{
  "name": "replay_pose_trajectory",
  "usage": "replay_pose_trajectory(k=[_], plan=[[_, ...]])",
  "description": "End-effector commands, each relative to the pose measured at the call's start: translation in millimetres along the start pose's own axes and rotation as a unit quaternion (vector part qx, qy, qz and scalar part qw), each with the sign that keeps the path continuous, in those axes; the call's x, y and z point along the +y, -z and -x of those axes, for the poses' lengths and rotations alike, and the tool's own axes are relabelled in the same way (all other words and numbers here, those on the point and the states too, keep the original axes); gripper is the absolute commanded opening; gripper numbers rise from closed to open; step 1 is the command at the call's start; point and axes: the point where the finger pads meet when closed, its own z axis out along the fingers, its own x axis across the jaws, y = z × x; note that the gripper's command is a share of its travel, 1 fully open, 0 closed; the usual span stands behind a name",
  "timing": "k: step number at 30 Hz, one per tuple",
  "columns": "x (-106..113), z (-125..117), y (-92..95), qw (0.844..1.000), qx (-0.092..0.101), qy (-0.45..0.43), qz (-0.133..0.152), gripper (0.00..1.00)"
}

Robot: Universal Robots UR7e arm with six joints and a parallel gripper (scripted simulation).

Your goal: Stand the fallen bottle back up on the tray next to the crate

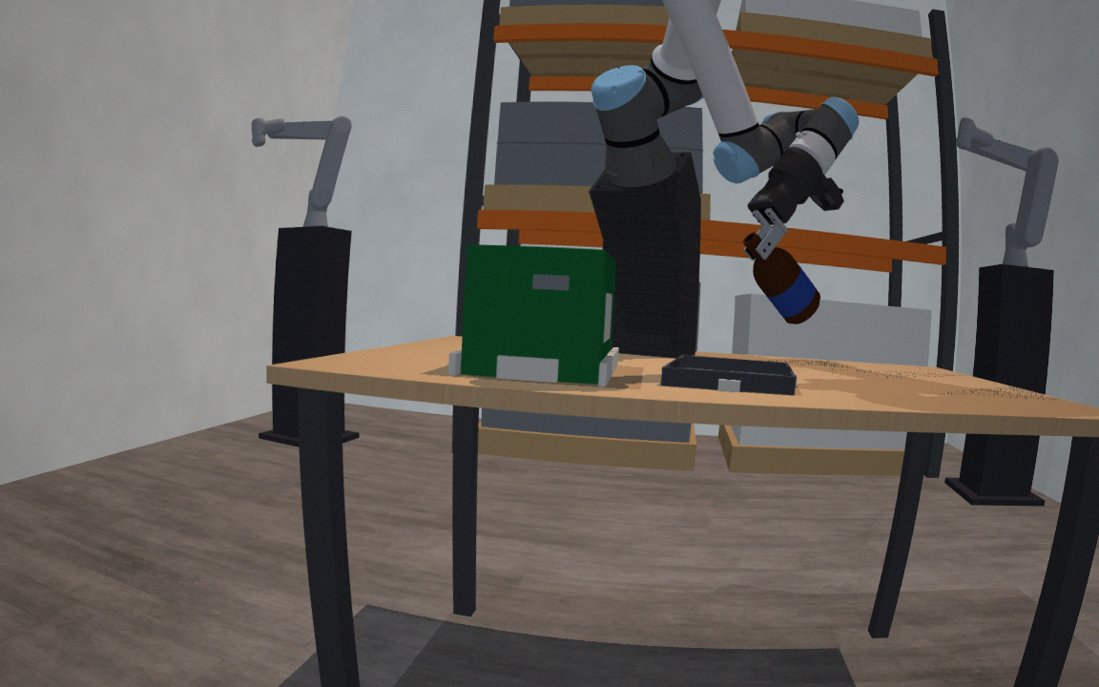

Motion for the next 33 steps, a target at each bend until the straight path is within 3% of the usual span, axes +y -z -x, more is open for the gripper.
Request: replay_pose_trajectory(k=[1,11,33], plan=[[0.5,-2.4,1.3,1.000,0.001,-0.002,0.001,0.00],[-0.6,-1.3,1.1,1.000,-0.002,-0.003,0.013,0.00],[-0.1,-2.5,2.0,0.997,-0.001,-0.004,0.077,0.00]])
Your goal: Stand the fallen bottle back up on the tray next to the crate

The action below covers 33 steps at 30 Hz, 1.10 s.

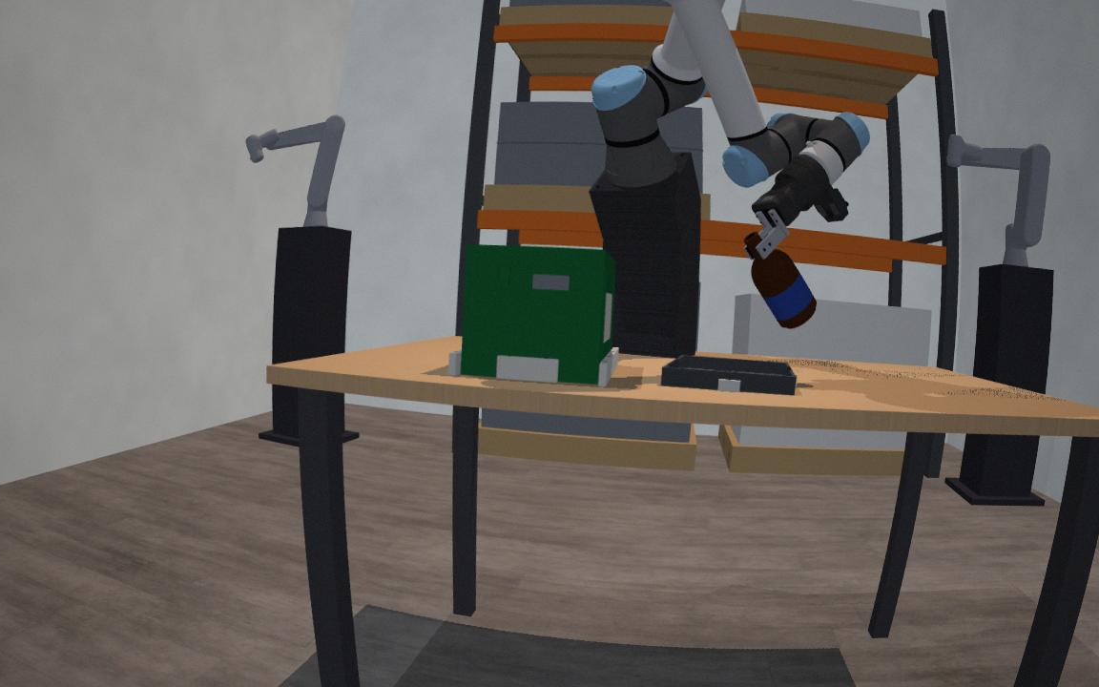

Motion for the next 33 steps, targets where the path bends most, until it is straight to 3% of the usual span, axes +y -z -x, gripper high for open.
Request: replay_pose_trajectory(k=[1,33], plan=[[0.2,-2.5,1.7,1.000,-0.002,-0.002,0.021,0.00],[0.2,-3.4,1.7,1.000,0.000,-0.002,0.029,0.00]])
